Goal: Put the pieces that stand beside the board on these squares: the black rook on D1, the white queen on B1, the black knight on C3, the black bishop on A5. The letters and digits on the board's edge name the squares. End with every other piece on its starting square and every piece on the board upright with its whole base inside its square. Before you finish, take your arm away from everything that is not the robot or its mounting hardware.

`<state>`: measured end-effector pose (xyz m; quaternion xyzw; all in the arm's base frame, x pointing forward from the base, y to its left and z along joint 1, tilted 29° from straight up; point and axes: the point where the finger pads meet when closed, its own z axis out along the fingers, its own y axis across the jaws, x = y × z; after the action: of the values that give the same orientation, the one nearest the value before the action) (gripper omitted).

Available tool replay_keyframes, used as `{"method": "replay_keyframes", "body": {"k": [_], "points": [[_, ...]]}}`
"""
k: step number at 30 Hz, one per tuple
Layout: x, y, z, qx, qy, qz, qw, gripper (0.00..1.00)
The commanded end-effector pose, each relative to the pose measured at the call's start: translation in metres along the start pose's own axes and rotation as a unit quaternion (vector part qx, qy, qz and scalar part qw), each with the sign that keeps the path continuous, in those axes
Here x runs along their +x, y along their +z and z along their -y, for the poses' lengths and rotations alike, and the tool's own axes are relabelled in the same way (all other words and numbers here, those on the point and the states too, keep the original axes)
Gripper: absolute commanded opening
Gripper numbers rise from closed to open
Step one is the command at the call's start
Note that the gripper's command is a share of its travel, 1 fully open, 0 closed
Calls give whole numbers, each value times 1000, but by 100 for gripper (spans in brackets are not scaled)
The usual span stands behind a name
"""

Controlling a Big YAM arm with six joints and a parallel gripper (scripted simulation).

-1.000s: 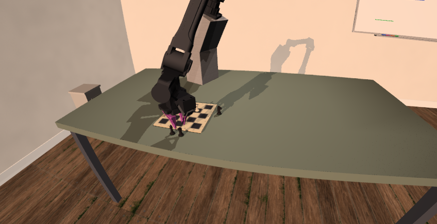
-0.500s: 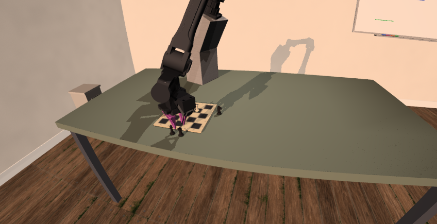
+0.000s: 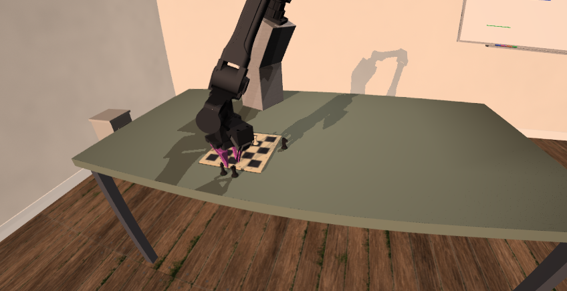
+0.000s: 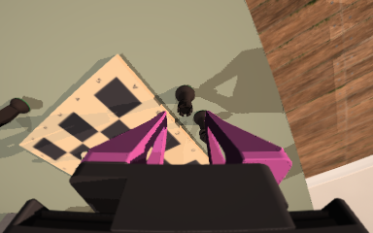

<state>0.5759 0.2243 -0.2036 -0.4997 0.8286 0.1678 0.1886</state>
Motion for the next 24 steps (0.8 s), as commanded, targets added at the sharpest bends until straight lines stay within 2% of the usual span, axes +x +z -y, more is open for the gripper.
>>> {"method": "replay_keyframes", "body": {"k": [1,24], "points": [[6,-1,6,4,0,2,1000,35],[9,-3,8,6,2,4,1000,35]]}}
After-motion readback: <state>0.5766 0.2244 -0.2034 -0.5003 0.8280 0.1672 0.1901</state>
